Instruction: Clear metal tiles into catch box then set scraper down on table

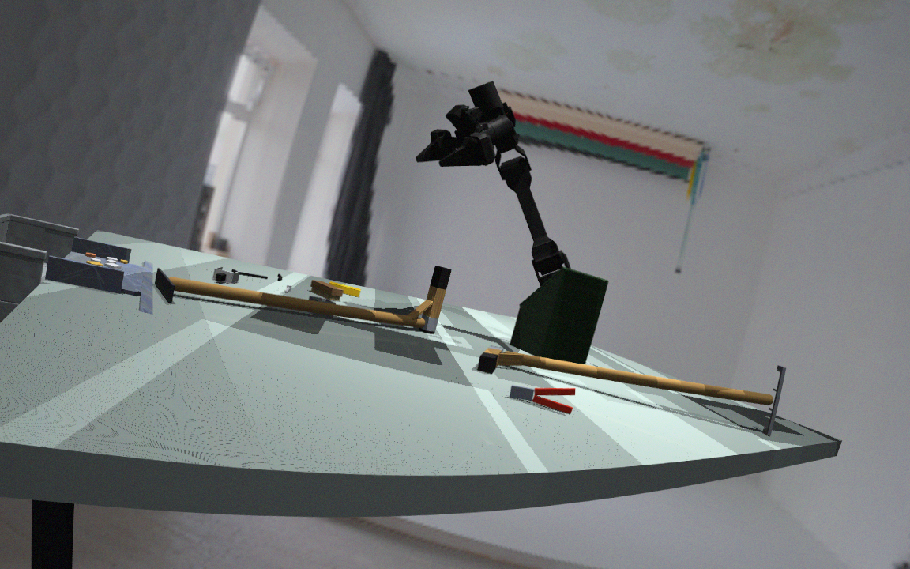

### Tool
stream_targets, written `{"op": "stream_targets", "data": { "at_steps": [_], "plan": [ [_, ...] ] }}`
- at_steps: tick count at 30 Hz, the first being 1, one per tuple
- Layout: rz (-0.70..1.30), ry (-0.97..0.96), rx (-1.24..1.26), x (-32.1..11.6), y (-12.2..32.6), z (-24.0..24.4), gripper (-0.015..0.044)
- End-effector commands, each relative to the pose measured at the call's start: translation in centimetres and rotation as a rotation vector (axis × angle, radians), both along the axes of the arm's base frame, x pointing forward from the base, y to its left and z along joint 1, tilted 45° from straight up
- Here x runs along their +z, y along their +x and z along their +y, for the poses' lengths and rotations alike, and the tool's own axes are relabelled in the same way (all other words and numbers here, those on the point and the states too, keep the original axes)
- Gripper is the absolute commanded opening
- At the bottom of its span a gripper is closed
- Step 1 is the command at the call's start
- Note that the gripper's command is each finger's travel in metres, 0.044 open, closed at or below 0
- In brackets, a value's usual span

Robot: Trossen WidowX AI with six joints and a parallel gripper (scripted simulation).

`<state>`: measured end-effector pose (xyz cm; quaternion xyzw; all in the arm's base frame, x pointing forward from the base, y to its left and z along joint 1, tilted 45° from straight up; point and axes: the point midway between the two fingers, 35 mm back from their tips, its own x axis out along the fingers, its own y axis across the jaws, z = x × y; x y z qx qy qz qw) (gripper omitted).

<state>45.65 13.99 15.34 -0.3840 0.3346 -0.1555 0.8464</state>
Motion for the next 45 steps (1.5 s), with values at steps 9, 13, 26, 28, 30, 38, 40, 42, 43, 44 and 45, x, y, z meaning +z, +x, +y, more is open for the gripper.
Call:
{"op": "stream_targets", "data": {
  "at_steps": [9, 13, 26, 28, 30, 38, 40, 42, 43, 44, 45],
  "plan": [
    [0.073, 0.01, -0.071, -2.3, 2.8, -2.0, 0.044],
    [0.098, 0.013, -0.095, -3.2, 3.6, -2.8, 0.044],
    [0.18, 0.028, -0.178, -6.2, 5.9, -5.6, 0.044],
    [0.192, 0.031, -0.191, -6.7, 6.2, -6.1, 0.044],
    [0.205, 0.033, -0.204, -7.2, 6.5, -6.6, 0.044],
    [0.255, 0.047, -0.259, -9.2, 7.4, -8.6, 0.044],
    [0.268, 0.05, -0.273, -9.7, 7.6, -9.2, 0.044],
    [0.28, 0.054, -0.287, -10.2, 7.8, -9.7, 0.044],
    [0.286, 0.056, -0.294, -10.5, 7.9, -10.0, 0.044],
    [0.293, 0.058, -0.301, -10.8, 8.0, -10.3, 0.044],
    [0.299, 0.06, -0.308, -11.0, 8.0, -10.5, 0.044]
  ]
}}
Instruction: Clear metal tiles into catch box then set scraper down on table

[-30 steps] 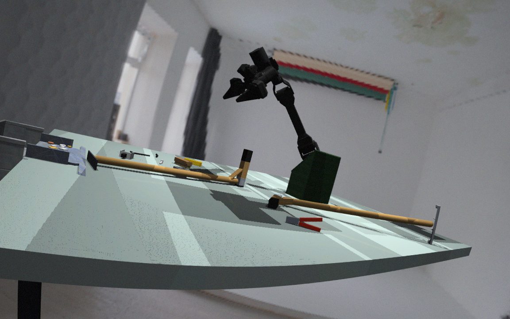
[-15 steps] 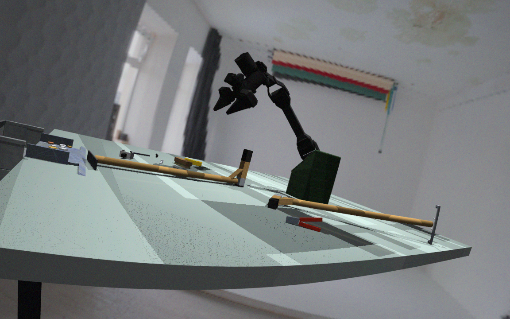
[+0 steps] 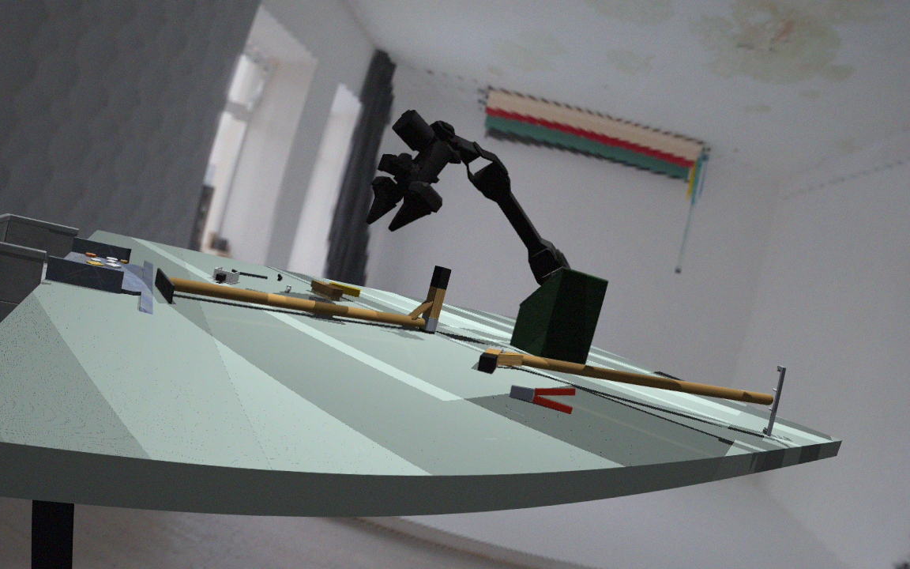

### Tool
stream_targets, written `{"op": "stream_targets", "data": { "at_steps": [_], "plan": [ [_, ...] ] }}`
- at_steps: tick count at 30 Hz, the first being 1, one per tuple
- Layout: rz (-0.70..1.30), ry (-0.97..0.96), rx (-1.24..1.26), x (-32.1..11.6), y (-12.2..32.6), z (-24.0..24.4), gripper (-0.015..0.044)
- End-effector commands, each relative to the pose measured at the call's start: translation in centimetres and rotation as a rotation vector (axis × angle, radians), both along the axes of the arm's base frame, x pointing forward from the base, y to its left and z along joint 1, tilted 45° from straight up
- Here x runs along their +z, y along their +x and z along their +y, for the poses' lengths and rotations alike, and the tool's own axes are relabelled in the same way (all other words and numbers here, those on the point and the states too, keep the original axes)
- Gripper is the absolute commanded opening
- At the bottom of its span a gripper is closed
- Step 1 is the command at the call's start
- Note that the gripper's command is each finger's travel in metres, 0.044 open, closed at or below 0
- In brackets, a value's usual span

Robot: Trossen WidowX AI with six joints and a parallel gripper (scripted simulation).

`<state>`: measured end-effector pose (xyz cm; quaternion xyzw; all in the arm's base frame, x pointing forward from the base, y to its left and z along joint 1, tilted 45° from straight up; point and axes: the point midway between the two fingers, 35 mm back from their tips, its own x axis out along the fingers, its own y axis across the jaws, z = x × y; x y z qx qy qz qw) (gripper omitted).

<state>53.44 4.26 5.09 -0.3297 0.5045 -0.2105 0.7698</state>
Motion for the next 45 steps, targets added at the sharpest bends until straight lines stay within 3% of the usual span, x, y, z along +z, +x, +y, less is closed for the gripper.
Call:
{"op": "stream_targets", "data": {
  "at_steps": [1, 19, 45],
  "plan": [
    [0.023, 0.011, -0.031, -1.1, 0.3, -1.1, 0.044],
    [0.124, 0.046, -0.156, -5.6, 0.7, -5.9, 0.044],
    [0.085, 0.046, -0.087, -1.7, -1.7, -4.1, 0.044]
  ]
}}
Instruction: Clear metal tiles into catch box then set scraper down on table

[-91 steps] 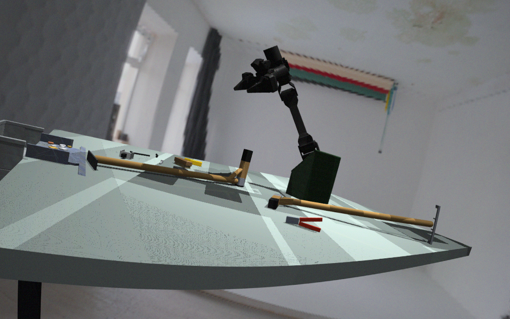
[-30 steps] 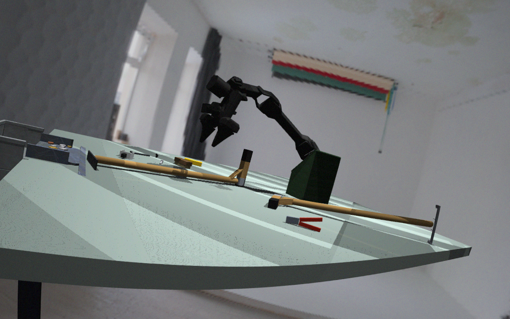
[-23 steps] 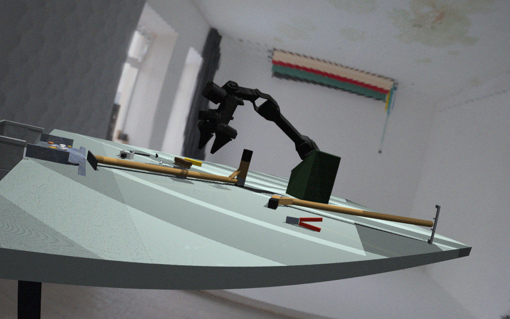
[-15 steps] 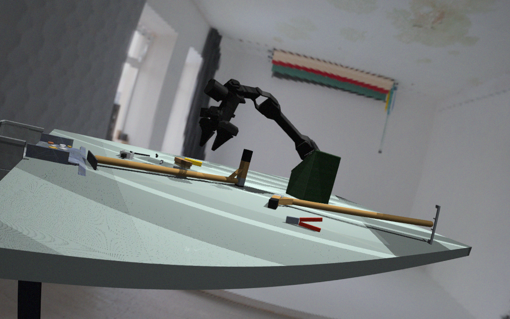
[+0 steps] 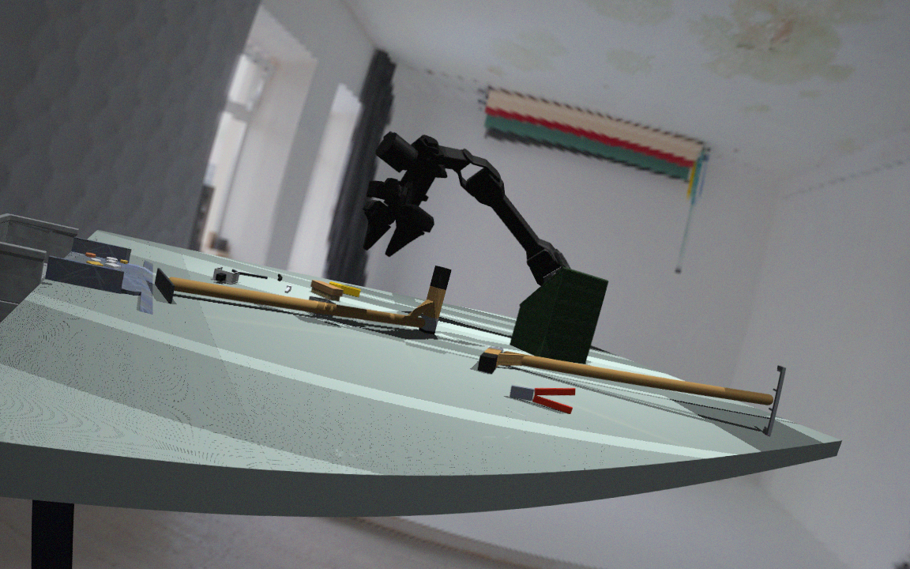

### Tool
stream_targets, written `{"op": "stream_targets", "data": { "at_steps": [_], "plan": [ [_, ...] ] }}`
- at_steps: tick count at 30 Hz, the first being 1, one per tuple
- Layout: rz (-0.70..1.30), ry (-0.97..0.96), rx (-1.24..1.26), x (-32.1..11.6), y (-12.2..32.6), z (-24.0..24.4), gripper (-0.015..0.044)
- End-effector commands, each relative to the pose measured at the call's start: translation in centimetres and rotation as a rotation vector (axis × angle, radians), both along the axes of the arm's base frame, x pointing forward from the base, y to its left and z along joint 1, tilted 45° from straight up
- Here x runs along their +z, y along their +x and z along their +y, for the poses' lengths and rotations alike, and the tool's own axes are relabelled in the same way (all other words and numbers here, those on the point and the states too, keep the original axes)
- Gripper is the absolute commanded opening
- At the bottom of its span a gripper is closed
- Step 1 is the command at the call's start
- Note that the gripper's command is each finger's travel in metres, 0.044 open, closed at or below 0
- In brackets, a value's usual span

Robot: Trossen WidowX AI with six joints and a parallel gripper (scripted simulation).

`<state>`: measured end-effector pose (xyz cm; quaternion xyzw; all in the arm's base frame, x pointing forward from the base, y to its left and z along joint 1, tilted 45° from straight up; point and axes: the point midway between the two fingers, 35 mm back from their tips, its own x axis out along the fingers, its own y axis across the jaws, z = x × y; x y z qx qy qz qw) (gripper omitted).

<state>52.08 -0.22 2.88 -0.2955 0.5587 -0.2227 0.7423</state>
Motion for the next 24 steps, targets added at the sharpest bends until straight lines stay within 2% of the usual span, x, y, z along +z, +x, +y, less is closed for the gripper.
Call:
{"op": "stream_targets", "data": {
  "at_steps": [1, 24],
  "plan": [
    [-0.006, 0.001, 0.017, 0.6, -0.5, 0.4, 0.044],
    [-0.044, 0.001, 0.08, 3.5, -4.0, 1.6, 0.044]
  ]
}}
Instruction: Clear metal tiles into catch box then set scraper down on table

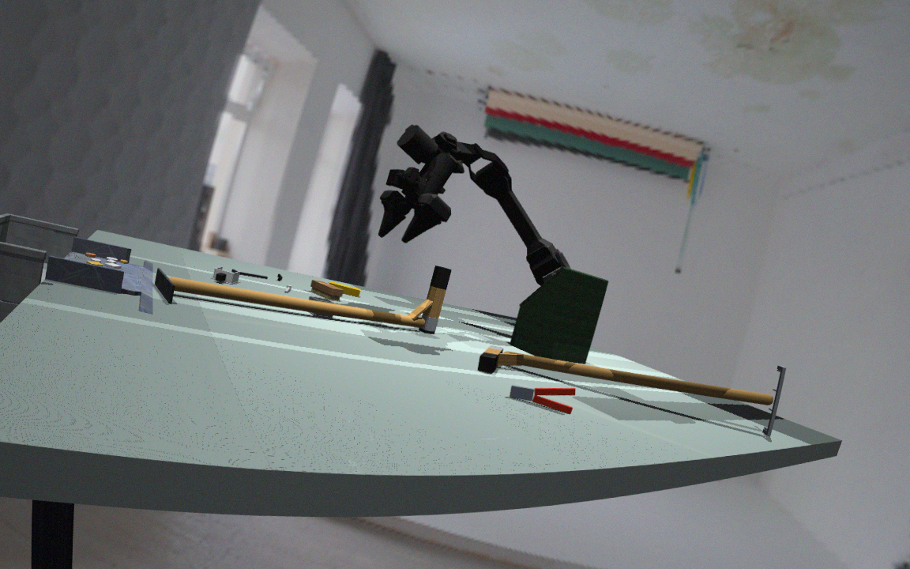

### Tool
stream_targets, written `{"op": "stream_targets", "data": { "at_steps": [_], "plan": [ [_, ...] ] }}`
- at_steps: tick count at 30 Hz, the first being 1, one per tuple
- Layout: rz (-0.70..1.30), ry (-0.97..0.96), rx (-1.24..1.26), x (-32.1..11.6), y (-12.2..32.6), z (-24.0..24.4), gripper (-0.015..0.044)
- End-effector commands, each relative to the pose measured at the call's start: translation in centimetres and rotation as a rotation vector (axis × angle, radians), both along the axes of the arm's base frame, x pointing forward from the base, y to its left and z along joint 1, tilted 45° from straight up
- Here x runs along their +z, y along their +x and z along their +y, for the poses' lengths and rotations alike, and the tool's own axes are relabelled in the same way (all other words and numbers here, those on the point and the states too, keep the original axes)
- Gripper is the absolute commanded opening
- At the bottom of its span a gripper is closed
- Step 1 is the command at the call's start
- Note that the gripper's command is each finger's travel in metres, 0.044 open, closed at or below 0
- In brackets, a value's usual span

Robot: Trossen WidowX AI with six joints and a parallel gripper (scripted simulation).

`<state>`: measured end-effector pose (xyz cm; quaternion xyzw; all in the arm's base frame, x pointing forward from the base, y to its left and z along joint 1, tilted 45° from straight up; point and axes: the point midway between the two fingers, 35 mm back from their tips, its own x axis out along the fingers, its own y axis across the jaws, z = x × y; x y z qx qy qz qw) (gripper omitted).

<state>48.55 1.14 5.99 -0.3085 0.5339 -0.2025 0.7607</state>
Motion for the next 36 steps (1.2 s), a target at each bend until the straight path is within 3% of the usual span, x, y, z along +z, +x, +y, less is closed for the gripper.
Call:
{"op": "stream_targets", "data": {
  "at_steps": [1, 36],
  "plan": [
    [-0.006, -0.002, 0.016, 0.5, -0.7, 0.2, 0.044],
    [-0.063, -0.002, 0.11, 2.9, -7.8, 0.9, 0.044]
  ]
}}
